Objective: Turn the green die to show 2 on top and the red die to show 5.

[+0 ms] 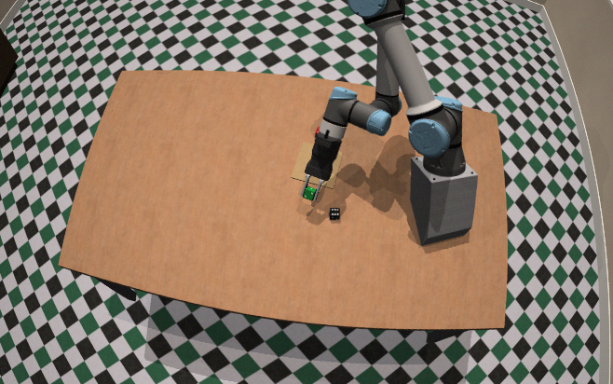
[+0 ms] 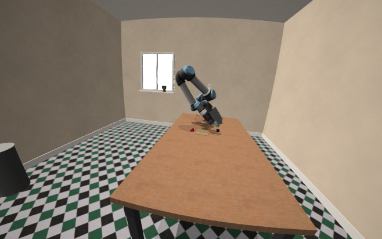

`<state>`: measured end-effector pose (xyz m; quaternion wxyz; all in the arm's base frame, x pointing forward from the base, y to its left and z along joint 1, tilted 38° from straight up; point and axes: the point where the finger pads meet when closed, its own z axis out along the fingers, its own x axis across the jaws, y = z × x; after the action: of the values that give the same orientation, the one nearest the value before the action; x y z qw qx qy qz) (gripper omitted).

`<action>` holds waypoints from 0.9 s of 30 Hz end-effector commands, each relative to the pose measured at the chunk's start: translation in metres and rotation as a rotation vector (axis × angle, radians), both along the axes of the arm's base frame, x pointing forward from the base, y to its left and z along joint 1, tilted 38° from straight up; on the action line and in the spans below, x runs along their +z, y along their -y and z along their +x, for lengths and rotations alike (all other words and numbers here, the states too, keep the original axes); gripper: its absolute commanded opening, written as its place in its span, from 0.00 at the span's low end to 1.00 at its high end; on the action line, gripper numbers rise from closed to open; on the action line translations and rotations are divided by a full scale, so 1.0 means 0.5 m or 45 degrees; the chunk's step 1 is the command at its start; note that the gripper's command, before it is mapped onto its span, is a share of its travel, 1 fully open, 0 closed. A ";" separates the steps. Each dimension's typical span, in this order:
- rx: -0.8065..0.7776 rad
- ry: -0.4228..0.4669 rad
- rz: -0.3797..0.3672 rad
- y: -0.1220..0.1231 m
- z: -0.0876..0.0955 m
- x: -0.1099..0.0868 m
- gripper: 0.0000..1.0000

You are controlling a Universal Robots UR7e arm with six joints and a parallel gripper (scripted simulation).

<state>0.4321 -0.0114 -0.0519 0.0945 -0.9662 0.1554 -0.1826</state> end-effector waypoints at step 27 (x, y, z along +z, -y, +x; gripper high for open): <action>0.102 0.118 0.282 0.009 0.002 -0.004 0.57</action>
<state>0.4328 -0.0140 -0.0517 0.2147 -0.9459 0.1315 -0.2045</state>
